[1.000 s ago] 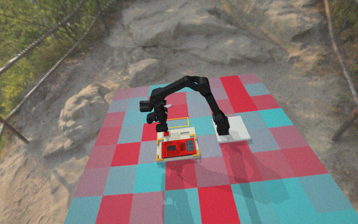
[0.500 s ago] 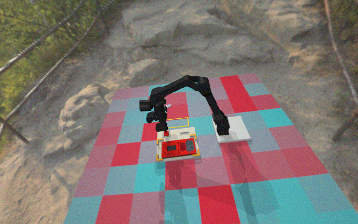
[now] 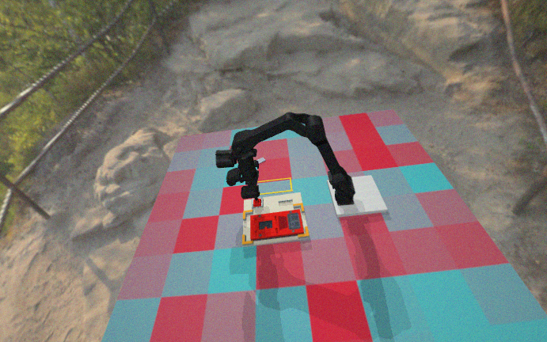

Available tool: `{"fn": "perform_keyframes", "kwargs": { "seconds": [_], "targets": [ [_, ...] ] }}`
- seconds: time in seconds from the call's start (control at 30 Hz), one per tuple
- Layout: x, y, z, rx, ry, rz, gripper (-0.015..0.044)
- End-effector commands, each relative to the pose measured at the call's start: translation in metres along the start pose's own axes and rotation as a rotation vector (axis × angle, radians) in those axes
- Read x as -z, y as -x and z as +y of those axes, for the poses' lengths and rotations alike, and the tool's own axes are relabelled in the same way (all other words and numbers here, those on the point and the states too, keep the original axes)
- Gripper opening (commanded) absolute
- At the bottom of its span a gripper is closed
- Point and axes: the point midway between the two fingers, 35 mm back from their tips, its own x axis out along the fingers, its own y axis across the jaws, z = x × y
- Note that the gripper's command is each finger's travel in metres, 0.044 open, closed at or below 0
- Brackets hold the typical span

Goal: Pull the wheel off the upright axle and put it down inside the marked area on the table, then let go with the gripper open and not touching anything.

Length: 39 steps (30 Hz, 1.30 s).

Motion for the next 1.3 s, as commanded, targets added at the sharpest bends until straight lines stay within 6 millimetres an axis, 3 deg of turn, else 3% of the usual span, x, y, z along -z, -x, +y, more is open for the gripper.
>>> {"fn": "perform_keyframes", "kwargs": {
  "seconds": [0.0, 0.27, 0.4, 1.07, 1.27],
  "targets": [
    [-0.001, 0.007, 0.000, 0.004, 0.000, -0.002, 0.0000],
    [0.001, 0.035, 0.001, 0.004, 0.000, -0.001, 0.0000],
    [0.001, 0.028, -0.002, 0.000, 0.004, -0.002, 0.0000],
    [0.056, 0.036, -0.091, 0.012, 0.001, 0.003, 0.0000],
    [0.061, 0.035, -0.097, 0.013, 0.000, 0.004, 0.0000]
  ]
}}
